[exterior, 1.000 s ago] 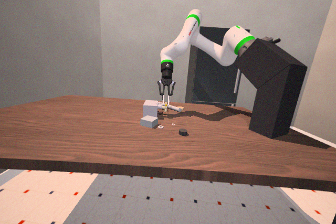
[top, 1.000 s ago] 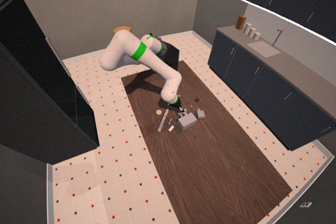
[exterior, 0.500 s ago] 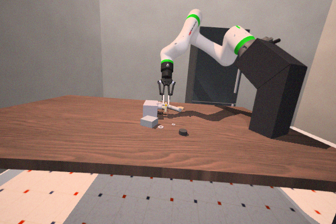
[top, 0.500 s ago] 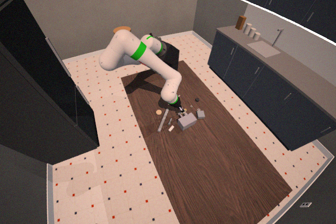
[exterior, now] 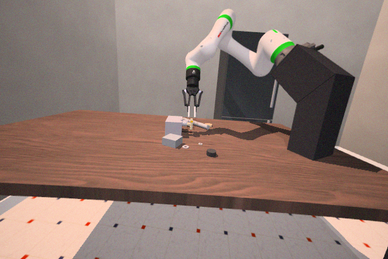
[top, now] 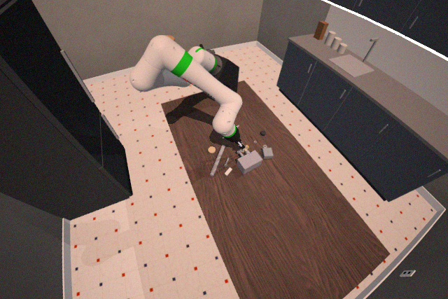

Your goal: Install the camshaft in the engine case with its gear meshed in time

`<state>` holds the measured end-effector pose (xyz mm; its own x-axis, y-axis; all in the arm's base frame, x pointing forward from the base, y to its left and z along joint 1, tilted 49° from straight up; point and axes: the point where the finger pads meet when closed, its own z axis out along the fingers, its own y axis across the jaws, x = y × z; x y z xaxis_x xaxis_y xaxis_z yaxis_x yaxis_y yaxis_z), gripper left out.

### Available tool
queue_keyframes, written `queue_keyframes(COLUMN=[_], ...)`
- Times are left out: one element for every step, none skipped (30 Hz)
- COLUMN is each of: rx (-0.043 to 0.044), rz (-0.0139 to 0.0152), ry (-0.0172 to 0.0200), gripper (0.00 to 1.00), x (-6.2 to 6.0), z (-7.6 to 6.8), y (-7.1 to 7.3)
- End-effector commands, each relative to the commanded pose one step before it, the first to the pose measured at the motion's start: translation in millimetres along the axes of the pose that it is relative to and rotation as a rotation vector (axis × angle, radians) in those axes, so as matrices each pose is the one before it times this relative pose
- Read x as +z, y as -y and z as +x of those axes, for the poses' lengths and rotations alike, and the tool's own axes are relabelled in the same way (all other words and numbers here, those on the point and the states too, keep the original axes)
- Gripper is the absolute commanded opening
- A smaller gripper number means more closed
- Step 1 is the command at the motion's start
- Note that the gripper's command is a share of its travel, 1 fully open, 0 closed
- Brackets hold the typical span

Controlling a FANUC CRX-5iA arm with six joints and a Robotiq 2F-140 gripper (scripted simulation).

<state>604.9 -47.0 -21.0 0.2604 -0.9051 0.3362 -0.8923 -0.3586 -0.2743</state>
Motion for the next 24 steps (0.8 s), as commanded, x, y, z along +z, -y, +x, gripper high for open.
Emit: queue_keyframes(rx=[-0.00059, 0.00000, 0.00000, 0.00000, 0.00000, 0.00000, 0.00000, 0.00000, 0.00000, 0.00000, 0.00000, 0.00000, 0.00000, 0.00000, 0.00000, 0.00000, 0.00000, 0.00000, 0.00000, 0.00000, 0.00000, 0.00000, 0.00000, 0.00000], rz=[0.00111, 0.00000, 0.00000, 0.00000, 0.00000, 0.00000, 0.00000, 0.00000, 0.00000, 0.00000, 0.00000, 0.00000, 0.00000, 0.00000, 0.00000, 0.00000, 0.00000, 0.00000, 0.00000, 0.00000, 0.00000, 0.00000, 0.00000, 0.00000], ry=[0.00031, -0.00002, 0.00001, -0.00001, 0.00002, -0.00002, 0.00001, 0.00000, -0.00001, 0.00000, 0.00001, 0.00001, 0.00000, 0.00000, 0.00001, 0.00000, 0.00000, 0.00000, 0.00000, 0.00000, 0.00000, 0.00000, 0.00000, 0.00000], gripper=[0.27, 0.27, 0.27, 0.27, 0.27, 0.27, 0.27, 0.27, 0.27, 0.27, 0.27, 0.27, 0.27, 0.27, 0.27, 0.27, 0.27, 0.27, 0.27, 0.27, 0.27, 0.27, 0.27, 0.27], x=[-8.57, -2.44, -2.32, -2.17, -2.00, -1.81, -1.60, -1.38, -1.16, -0.93, -0.71, -0.51, 0.00, 0.00, -0.33, -0.18, -0.07, -0.01, -0.01, -0.07, -0.19, -0.35, -0.54, -0.75], z=[-0.19, 0.01, 0.00, 0.00, -0.01, 0.01, -0.01, 0.00, 0.01, 0.00, 0.00, 0.00, 0.00, 0.00, 0.00, 0.00, 0.00, 0.00, -0.01, -0.04, -0.10, -0.17, -0.27, -0.38], y=[0.79, 0.00, 0.00, 0.00, -0.01, 0.01, 0.00, 0.00, 0.00, 0.00, 0.00, 0.00, 0.00, 0.00, 0.00, 0.00, 0.00, 0.00, 0.00, 0.00, 0.00, 0.00, 0.00, 0.00])
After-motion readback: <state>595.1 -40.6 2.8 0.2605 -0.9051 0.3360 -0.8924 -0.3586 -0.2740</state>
